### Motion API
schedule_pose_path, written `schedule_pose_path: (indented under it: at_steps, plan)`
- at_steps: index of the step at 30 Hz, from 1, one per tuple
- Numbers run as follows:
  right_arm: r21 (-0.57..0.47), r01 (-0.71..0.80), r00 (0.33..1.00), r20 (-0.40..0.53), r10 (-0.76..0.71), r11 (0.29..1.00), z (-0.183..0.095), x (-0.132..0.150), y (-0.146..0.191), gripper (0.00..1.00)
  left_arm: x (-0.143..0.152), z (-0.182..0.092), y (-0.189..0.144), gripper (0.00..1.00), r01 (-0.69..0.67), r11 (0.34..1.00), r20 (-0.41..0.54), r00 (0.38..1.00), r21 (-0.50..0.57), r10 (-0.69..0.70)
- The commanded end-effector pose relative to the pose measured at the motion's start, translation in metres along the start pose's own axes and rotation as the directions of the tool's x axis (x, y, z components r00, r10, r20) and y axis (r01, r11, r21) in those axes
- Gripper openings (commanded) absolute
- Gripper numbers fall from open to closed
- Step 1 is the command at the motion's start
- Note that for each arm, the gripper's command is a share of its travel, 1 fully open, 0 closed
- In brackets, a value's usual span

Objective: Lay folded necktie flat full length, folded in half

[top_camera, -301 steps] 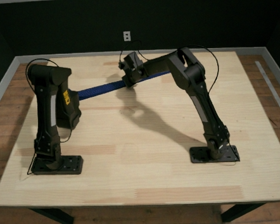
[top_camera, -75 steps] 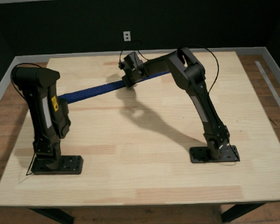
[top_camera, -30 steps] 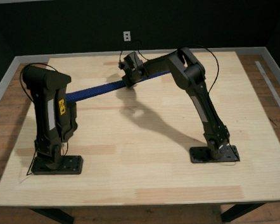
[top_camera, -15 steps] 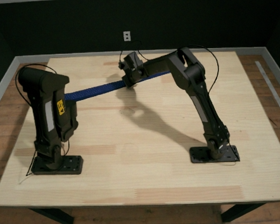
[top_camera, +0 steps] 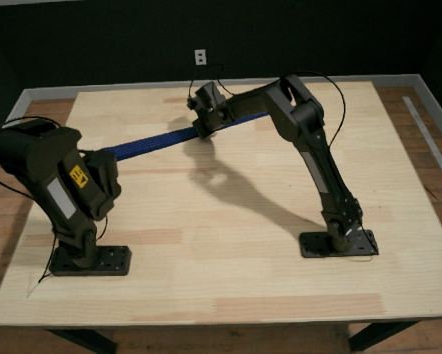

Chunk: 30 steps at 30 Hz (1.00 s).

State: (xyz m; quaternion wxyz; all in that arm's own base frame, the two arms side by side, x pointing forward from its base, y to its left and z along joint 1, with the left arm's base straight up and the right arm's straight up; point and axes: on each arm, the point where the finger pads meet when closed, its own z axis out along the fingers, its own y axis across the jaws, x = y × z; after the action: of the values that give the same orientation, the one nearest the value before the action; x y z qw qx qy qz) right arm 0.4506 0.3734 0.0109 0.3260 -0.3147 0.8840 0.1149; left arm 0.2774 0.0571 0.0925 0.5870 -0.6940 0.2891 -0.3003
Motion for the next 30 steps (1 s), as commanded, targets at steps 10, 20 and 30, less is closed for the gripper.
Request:
schedule_pose_path:
  at_steps: [10,20,30]
  plan:
    - [-0.004,0.002,1.000,-0.008,-0.002,1.000,0.0019,0.0044,-0.0003,0.04,-0.0116,-0.0058,0.0077,0.43,-0.140,0.987,-0.140,0.982,-0.078,0.128]
    - [-0.004,0.002,1.000,-0.008,-0.002,1.000,0.0019,0.0044,-0.0003,0.04,-0.0116,-0.0058,0.0077,0.43,-0.373,0.925,-0.200,0.914,-0.079,0.352]
    - [-0.004,0.002,1.000,-0.008,-0.002,1.000,0.0019,0.0044,-0.0003,0.04,-0.0116,-0.0058,0.0077,0.43,-0.751,0.659,-0.304,0.637,-0.039,0.708]
